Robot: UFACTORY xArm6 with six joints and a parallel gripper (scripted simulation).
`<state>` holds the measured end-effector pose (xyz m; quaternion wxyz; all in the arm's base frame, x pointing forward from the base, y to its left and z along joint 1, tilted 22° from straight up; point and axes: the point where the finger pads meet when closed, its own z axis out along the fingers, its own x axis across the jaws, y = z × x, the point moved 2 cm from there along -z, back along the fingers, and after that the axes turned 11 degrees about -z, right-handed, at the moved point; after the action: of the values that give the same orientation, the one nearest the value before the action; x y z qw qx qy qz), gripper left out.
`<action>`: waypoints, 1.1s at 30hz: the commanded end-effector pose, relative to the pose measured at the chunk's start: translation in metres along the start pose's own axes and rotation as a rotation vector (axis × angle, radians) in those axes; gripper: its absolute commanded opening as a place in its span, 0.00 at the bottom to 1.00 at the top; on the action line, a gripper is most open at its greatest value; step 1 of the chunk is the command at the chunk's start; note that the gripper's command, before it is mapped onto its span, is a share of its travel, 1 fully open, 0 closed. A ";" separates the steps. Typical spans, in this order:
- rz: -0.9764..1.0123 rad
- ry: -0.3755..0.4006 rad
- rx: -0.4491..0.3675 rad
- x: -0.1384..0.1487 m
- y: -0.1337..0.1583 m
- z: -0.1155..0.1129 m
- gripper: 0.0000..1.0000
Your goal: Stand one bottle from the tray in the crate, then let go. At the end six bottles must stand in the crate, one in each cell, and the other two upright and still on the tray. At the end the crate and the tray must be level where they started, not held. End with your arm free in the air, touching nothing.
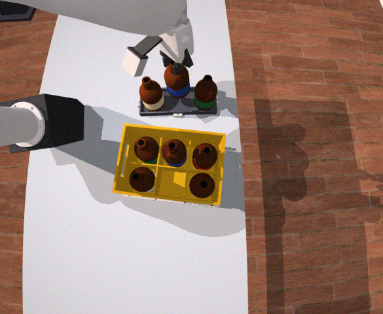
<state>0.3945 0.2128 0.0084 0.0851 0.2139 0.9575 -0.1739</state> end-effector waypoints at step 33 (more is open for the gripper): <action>0.001 -0.002 -0.003 -0.001 0.001 -0.007 0.00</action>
<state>0.3939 0.2146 0.0132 0.0849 0.2139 0.9575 -0.1741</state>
